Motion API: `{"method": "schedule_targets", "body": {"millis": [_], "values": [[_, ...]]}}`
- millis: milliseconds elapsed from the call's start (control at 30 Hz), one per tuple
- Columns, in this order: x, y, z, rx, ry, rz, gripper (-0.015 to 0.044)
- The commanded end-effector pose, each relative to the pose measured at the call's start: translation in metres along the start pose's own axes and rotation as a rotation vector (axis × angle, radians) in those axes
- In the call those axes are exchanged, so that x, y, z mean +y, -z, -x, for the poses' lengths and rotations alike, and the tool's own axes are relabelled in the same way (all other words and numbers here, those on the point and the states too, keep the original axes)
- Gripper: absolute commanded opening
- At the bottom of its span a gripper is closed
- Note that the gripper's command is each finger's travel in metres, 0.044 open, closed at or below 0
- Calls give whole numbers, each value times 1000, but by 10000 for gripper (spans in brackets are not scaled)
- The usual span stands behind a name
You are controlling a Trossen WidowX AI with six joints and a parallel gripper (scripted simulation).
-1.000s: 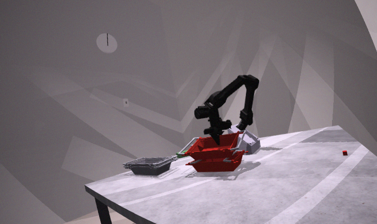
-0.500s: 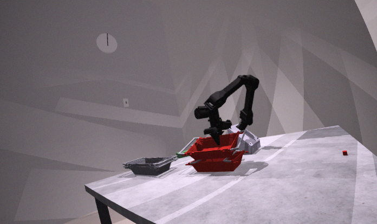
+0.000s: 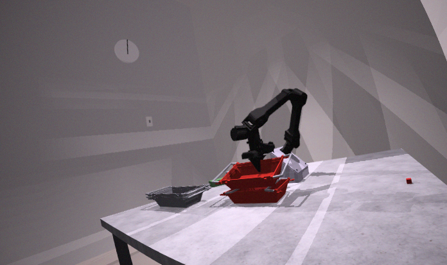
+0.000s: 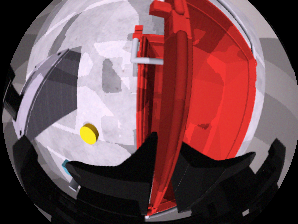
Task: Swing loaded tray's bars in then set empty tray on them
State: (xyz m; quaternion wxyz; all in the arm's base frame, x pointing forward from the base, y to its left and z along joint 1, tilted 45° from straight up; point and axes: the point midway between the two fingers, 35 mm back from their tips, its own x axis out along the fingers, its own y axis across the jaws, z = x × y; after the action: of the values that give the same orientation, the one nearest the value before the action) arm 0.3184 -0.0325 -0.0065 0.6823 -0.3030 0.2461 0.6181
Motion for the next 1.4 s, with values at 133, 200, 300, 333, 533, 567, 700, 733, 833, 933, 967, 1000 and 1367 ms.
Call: {"method": "schedule_targets", "body": {"millis": [133,200,300,333,533,567,700,733,833,933,967,1000,1367], "values": [[5,-2,-5,-1,-23,-7,0],[5,-2,-5,-1,-23,-7,0],[5,-2,-5,-1,-23,-7,0],[5,-2,-5,-1,-23,-7,0],[5,-1,-6,-1,-13,-4,0],[6,-1,-8,-1,-17,-5,0],[9,-2,-11,-2,-23,-7,0],[9,-2,-11,-2,-23,-7,0],[9,-2,-11,-2,-23,-7,0],[9,-2,-11,-2,-23,-7,0],[9,-2,-11,-2,-23,-7,0],[9,-2,-11,-2,-23,-7,0],[9,-2,-11,-2,-23,-7,0]]}}
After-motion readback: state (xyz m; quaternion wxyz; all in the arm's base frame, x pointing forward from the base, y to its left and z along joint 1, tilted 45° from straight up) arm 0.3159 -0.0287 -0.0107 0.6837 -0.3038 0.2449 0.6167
